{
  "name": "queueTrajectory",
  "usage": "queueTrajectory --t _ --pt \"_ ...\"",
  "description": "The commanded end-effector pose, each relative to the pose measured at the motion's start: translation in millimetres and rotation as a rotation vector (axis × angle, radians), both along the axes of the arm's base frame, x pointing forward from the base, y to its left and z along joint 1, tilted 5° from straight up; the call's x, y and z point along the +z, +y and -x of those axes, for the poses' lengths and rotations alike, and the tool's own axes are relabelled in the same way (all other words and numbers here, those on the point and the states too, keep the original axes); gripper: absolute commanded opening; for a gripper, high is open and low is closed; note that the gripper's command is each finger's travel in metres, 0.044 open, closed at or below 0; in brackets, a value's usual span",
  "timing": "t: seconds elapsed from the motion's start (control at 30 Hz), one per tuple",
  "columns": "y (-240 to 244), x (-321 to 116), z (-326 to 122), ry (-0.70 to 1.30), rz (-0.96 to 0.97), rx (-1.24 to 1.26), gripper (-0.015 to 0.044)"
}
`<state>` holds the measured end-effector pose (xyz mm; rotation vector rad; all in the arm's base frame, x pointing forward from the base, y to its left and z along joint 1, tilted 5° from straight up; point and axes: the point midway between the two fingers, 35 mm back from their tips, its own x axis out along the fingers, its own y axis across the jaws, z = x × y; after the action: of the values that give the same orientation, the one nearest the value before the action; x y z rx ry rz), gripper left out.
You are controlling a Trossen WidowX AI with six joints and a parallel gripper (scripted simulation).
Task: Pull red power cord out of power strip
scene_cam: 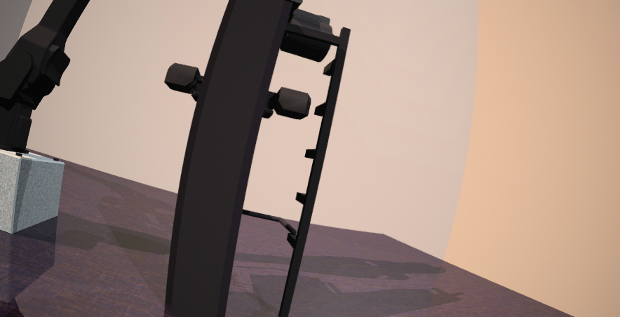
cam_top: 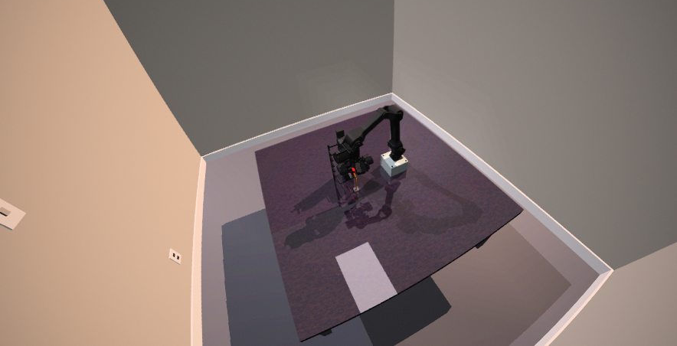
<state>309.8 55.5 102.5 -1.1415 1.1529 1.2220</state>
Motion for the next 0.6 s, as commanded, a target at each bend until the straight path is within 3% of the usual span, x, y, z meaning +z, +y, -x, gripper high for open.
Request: queueTrajectory --t 0.0,0.57 --pt "0 5 -2 -0.010 -0.005 0.012 0.0160" --pt "-21 3 -3 -0.010 -0.002 0.012 0.0160"
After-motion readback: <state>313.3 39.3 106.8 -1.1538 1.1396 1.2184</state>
